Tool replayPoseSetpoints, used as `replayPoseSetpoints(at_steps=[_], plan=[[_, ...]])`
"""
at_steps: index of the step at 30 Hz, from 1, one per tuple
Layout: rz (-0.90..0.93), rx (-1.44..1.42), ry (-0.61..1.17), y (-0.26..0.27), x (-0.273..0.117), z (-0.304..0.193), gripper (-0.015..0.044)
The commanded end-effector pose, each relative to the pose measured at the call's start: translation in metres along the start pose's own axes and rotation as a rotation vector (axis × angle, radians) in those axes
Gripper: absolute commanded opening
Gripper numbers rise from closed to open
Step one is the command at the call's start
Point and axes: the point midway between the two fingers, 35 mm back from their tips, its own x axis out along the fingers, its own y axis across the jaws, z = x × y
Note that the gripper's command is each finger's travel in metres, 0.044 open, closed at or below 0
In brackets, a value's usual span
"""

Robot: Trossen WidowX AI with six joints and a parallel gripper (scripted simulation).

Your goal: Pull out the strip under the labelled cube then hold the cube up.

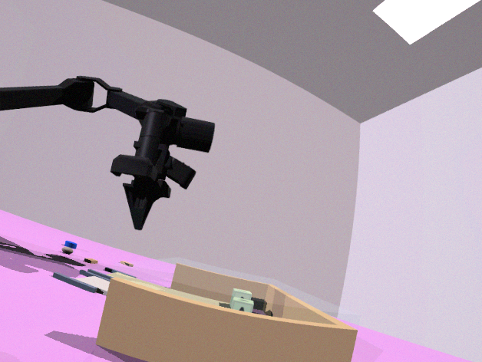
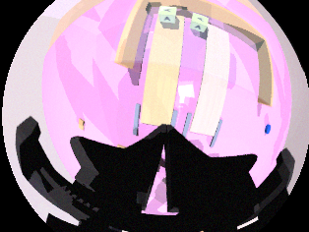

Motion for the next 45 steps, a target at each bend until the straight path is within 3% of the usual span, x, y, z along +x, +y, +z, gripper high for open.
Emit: replayPoseSetpoints(at_steps=[1, 45], plan=[[-0.042, 0.022, 0.121, 0.016, 0.017, -0.006, 0.0], [-0.04, 0.022, 0.121, 0.017, 0.077, -0.01, 0.0]])
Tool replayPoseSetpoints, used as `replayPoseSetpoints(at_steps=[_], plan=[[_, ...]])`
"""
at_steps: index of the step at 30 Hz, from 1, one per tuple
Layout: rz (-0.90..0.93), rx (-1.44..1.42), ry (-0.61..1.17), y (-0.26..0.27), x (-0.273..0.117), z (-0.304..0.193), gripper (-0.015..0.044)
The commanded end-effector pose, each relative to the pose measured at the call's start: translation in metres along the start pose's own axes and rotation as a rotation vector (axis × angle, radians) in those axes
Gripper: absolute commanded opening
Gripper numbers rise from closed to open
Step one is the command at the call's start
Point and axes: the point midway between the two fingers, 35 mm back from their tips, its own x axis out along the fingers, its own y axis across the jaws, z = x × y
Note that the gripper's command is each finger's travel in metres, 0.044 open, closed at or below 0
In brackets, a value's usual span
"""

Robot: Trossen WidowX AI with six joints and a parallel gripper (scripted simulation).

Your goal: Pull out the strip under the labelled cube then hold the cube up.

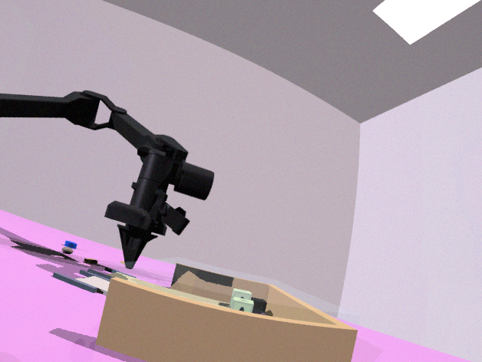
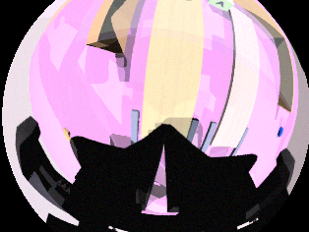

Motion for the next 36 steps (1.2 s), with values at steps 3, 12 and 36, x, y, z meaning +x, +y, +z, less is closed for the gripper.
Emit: replayPoseSetpoints(at_steps=[3, 12, 36], plan=[[-0.003, 0.006, 0.002, -0.0012, 0.0122, -0.0003, 0.0], [-0.002, 0.006, 0.002, -0.0007, 0.0177, -0.0004, 0.0], [-0.002, 0.006, 0.002, -0.0007, 0.0187, -0.0004, 0.0]])
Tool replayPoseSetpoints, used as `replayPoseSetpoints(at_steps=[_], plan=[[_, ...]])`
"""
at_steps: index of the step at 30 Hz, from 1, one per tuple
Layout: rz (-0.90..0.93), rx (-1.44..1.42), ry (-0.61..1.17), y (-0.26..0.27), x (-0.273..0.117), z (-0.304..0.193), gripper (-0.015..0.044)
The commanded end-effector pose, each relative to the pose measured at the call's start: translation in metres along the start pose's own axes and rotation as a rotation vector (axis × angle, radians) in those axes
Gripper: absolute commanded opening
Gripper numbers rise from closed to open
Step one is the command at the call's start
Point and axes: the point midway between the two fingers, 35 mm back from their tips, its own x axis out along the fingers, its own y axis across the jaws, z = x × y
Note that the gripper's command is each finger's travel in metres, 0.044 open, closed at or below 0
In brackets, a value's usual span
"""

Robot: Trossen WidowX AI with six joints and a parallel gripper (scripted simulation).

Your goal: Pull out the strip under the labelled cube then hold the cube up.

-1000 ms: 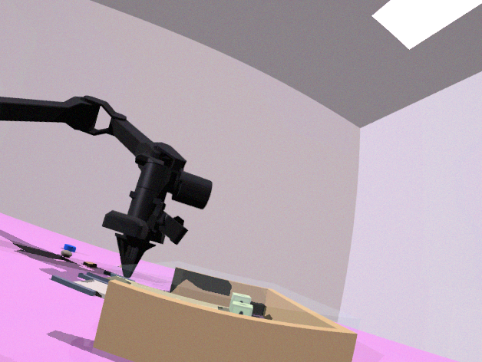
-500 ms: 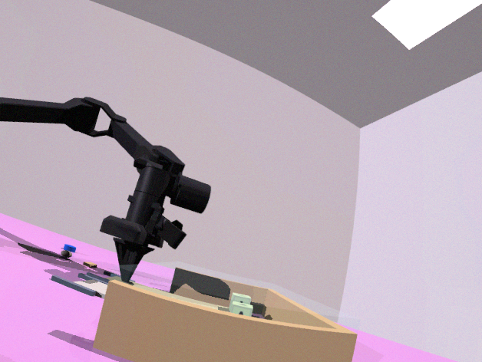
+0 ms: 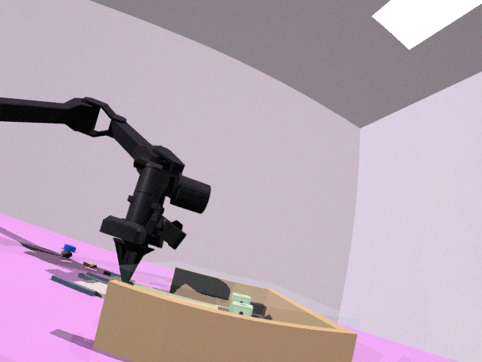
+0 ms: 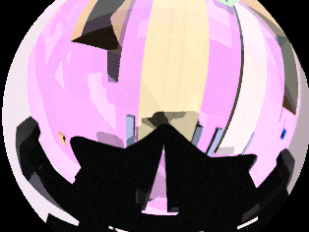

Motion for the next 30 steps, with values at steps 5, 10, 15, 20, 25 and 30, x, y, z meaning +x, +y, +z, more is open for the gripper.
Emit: replayPoseSetpoints(at_steps=[5, 10, 15, 20, 25, 30], plan=[[-0.003, 0.002, -0.001, -0.0006, 0.0015, 0.0003, 0.0], [-0.002, 0.002, -0.001, -0.0005, 0.002, 0.0004, 0.0], [-0.002, 0.002, -0.001, -0.0005, 0.0025, 0.0006, 0.0], [-0.002, 0.002, -0.001, -0.0004, 0.003, 0.0009, 0.0], [-0.002, 0.002, -0.001, -0.0003, 0.0035, 0.0011, 0.0], [-0.002, 0.002, -0.001, -0.0002, 0.004, 0.0015, 0.0]])
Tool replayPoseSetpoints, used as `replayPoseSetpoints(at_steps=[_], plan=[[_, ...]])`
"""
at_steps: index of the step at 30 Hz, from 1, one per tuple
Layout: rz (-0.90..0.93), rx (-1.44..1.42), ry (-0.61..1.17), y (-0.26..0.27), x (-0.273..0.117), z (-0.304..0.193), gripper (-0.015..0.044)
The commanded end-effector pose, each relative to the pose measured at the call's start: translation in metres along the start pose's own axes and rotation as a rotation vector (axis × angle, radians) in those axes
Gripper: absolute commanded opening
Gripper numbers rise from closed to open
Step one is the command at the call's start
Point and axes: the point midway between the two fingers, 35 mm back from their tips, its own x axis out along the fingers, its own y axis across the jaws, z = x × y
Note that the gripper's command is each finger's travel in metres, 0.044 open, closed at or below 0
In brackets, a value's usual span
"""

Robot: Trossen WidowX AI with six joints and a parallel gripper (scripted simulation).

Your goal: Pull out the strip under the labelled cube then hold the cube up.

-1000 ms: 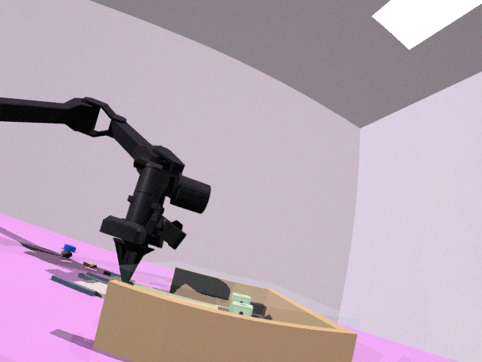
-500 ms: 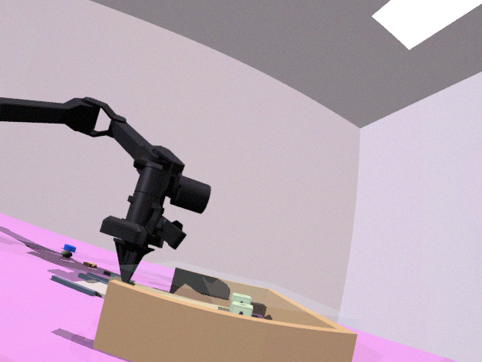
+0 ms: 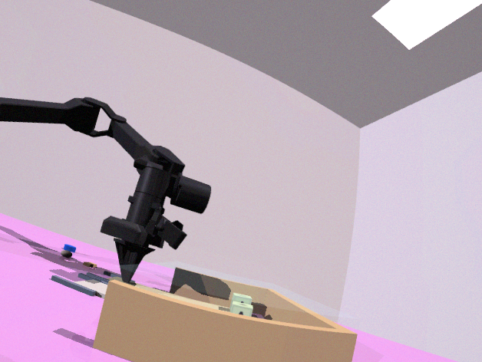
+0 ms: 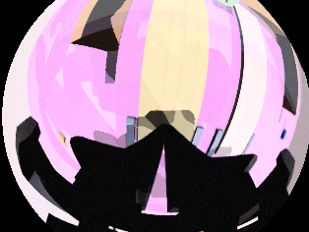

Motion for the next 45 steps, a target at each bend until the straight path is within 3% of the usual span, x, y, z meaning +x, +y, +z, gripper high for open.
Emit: replayPoseSetpoints(at_steps=[1, 45], plan=[[-0.004, -0.002, 0.002, 0.0, 0.003, 0.0, 0.0], [-0.003, 0.0, 0.004, 0.001, 0.006, -0.044, 0.0]])
